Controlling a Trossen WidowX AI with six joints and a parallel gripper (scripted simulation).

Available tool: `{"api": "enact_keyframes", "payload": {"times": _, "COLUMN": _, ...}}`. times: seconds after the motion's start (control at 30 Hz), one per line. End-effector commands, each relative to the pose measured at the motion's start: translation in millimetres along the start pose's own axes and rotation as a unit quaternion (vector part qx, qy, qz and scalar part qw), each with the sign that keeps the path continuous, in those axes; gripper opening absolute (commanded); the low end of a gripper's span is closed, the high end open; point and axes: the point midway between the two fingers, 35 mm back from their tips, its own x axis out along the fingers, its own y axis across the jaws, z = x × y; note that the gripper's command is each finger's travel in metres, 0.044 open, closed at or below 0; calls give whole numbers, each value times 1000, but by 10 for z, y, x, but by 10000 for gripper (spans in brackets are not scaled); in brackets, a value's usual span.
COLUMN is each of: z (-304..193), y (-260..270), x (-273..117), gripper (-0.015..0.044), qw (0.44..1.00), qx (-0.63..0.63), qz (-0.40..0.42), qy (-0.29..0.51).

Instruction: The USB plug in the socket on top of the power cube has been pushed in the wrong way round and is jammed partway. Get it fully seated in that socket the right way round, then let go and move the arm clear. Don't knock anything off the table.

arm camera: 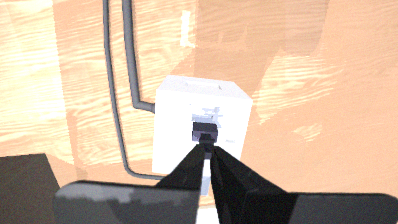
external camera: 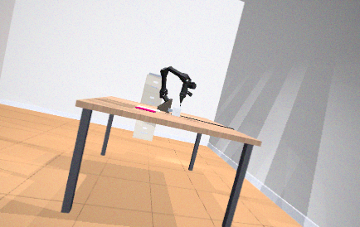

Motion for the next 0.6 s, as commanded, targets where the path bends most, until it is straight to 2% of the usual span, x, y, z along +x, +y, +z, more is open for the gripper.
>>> {"api": "enact_keyframes", "payload": {"times": 0.0, "z": -3, "y": -1, "x": 11, "gripper": 0, "qw": 1000, "qx": 3, "qz": -1, "qy": 2}}
{"api": "enact_keyframes", "payload": {"times": 0.57, "z": -14, "y": -1, "x": 32, "gripper": 0, "qw": 1000, "qx": 6, "qz": -1, "qy": 5}}
